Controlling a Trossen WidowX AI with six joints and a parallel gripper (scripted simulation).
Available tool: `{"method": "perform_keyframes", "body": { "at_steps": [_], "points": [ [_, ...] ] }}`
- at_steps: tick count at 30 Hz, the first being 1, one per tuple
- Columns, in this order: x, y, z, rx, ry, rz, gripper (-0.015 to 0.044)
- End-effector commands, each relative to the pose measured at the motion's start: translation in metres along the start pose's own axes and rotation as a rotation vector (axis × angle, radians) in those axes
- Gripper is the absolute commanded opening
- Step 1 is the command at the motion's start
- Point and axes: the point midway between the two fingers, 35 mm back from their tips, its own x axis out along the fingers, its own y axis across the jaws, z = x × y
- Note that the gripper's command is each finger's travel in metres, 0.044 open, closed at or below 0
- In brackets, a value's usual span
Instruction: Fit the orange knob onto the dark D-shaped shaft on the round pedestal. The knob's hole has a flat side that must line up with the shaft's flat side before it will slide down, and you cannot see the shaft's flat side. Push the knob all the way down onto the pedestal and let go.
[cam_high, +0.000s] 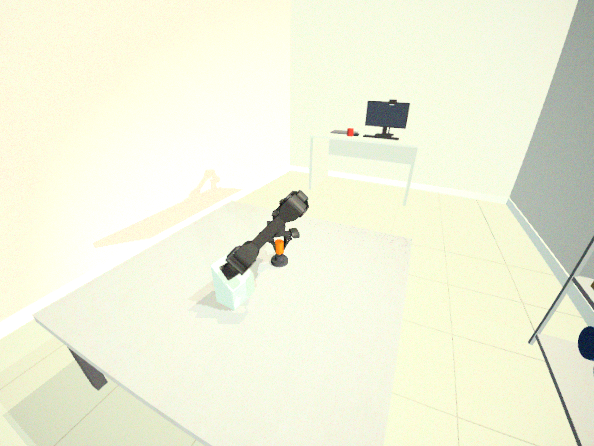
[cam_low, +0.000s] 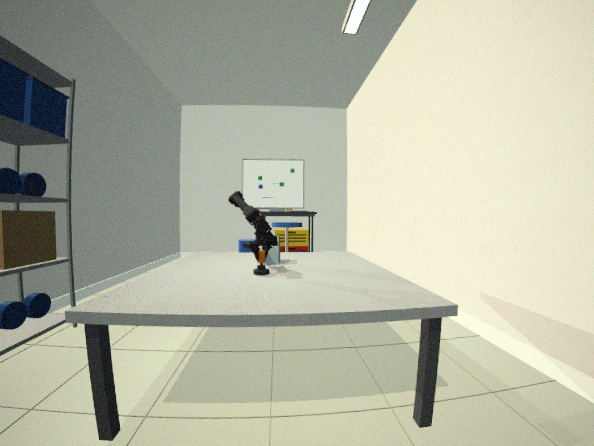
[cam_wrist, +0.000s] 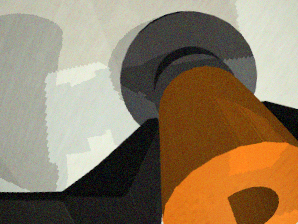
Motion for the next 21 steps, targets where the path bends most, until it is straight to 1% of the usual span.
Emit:
{"method": "perform_keyframes", "body": {
  "at_steps": [1, 13, 19, 21],
  "points": [
    [0.0007, -0.0002, 0.0003, -0.002, -0.001, -0.002, 0.0],
    [-0.0047, -0.0008, -0.0001, -0.011, -0.001, -0.001, 0.0],
    [-0.005, -0.0023, 0.0004, -0.201, -0.001, -0.001, 0.0],
    [-0.0045, -0.0026, 0.0004, -0.211, -0.001, -0.002, 0.0]
  ]
}}
